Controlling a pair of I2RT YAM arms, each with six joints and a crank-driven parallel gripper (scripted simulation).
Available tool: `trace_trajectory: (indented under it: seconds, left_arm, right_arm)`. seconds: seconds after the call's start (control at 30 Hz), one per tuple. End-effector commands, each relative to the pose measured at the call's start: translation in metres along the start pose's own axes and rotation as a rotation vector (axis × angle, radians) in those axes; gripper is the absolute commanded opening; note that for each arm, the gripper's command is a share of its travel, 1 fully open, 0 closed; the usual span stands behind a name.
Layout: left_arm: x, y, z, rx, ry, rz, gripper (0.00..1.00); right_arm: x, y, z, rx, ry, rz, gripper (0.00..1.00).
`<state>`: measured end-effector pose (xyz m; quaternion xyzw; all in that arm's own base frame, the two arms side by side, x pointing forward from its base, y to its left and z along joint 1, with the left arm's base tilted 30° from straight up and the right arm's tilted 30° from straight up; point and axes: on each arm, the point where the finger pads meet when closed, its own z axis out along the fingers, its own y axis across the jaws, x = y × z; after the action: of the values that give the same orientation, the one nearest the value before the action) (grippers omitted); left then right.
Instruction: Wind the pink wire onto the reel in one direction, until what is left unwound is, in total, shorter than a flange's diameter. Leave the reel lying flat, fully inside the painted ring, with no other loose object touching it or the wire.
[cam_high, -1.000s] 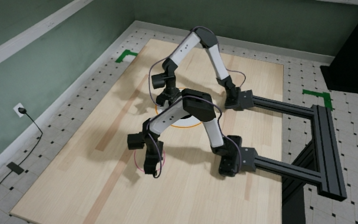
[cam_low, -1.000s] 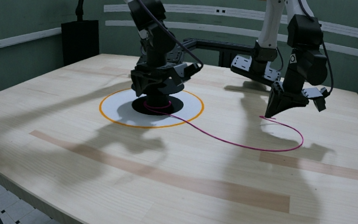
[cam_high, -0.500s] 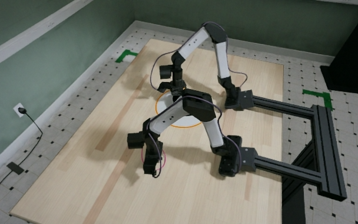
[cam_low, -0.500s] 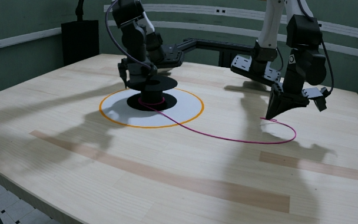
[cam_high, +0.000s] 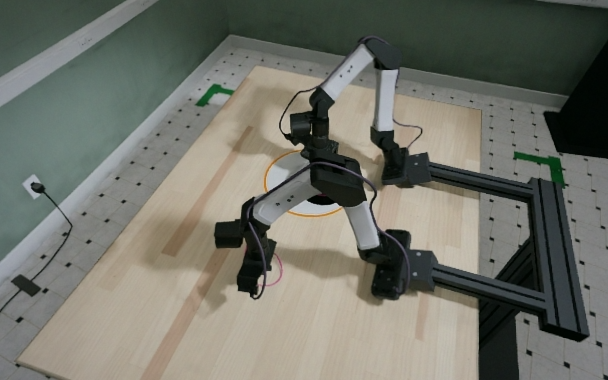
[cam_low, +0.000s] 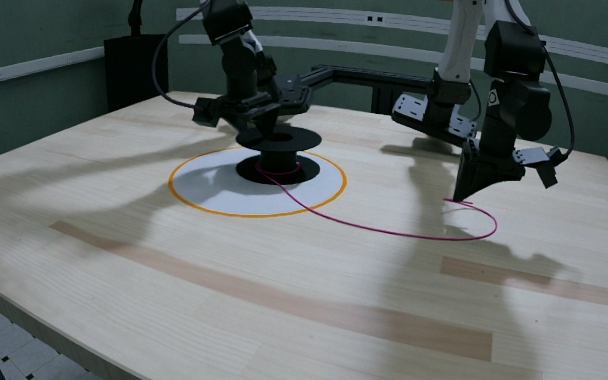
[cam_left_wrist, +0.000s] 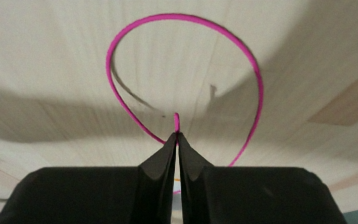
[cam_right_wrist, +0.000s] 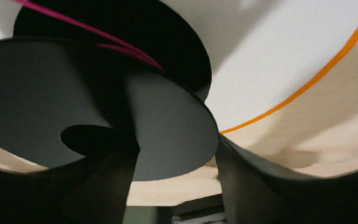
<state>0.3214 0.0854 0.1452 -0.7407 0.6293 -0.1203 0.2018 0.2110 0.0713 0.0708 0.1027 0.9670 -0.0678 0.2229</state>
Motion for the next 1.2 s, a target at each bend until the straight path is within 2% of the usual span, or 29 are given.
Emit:
trace_trajectory:
  seconds: [0.0, 0.03, 0.07, 0.2, 0.33, 0.37, 0.53, 0.6, 0.73, 0.83, 1.07, 1.17]
  left_arm:
    - [0.000, -0.005, -0.010, 0.010, 0.036, 0.043, 0.00]
    - [0.000, -0.005, -0.010, 0.010, 0.036, 0.043, 0.00]
    - [0.000, -0.003, -0.009, 0.002, 0.067, 0.045, 0.00]
    - [0.004, 0.002, -0.004, -0.004, 0.097, 0.014, 0.00]
    - [0.007, 0.006, 0.001, 0.004, 0.087, -0.049, 0.00]
    - [0.007, 0.006, 0.002, 0.008, 0.078, -0.067, 0.00]
    - [0.007, 0.000, 0.000, 0.013, 0.062, -0.125, 0.00]
    - [0.007, 0.000, 0.000, 0.013, 0.062, -0.125, 0.00]
    - [0.004, -0.006, -0.003, 0.015, 0.057, -0.127, 0.00]
    - [0.002, -0.008, -0.005, 0.015, 0.057, -0.119, 0.00]
    - [-0.001, -0.004, -0.003, 0.015, 0.056, -0.105, 0.00]
    - [-0.002, -0.003, -0.002, 0.015, 0.056, -0.103, 0.00]
  right_arm:
    - [0.000, 0.022, 0.003, -0.004, -0.031, 0.299, 0.58]
    - [0.000, 0.022, 0.003, -0.004, -0.031, 0.299, 0.58]
    - [-0.002, 0.023, 0.003, -0.009, -0.029, 0.437, 0.58]
    - [-0.011, 0.020, 0.002, -0.012, -0.032, 0.643, 0.58]
    - [-0.018, 0.014, 0.002, -0.004, -0.053, 0.829, 0.58]
    - [-0.019, 0.013, 0.002, -0.004, -0.053, 0.829, 0.58]
    - [-0.019, 0.013, 0.002, -0.004, -0.053, 0.829, 0.73]
    - [-0.019, 0.013, 0.002, -0.004, -0.053, 0.829, 0.73]
    - [-0.019, 0.013, 0.002, -0.004, -0.053, 0.829, 0.85]
    - [-0.020, 0.022, -0.001, -0.004, -0.053, 0.829, 0.85]
    - [-0.022, 0.020, -0.055, -0.004, -0.053, 0.829, 0.85]
    - [-0.022, 0.019, -0.059, -0.004, -0.053, 0.829, 0.85]
